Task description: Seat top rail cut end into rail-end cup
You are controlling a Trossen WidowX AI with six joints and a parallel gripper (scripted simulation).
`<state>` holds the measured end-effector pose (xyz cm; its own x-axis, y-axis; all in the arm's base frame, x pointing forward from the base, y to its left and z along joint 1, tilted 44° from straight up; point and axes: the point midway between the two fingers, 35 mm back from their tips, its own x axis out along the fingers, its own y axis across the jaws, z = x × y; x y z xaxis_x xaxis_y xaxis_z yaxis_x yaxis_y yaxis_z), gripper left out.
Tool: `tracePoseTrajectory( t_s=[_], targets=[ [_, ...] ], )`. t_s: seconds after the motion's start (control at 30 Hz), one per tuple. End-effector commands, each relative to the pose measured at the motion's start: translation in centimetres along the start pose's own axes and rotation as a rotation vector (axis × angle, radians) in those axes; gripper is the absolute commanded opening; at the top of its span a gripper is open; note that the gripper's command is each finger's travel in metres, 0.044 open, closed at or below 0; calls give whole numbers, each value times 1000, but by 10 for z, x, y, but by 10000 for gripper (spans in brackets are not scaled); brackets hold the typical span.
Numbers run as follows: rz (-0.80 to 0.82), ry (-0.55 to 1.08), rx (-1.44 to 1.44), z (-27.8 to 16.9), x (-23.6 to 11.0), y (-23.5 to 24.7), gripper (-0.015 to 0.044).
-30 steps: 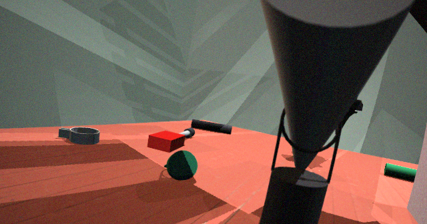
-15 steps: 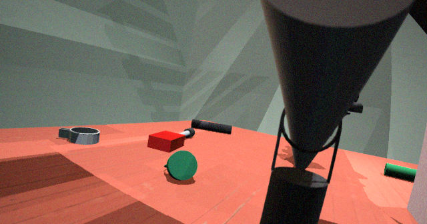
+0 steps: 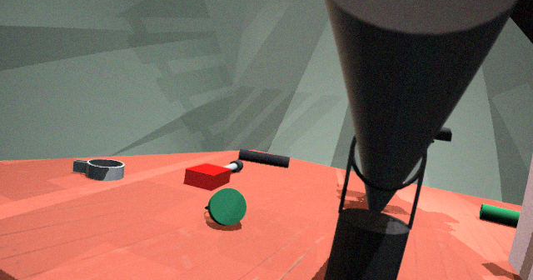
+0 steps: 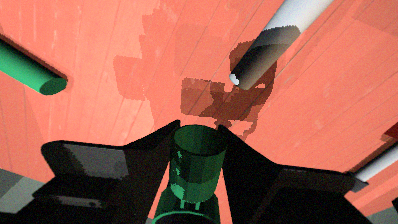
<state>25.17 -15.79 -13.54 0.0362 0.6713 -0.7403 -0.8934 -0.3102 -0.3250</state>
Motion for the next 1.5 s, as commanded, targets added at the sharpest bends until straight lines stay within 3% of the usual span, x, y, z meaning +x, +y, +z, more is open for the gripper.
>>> tracePoseTrajectory(
  t_s=[0.0,1.47],
  targets=[
    [-2,-4,46,1,0,-4,0],
    [-3,-5,382,-6,0,-35,0]
  ],
)
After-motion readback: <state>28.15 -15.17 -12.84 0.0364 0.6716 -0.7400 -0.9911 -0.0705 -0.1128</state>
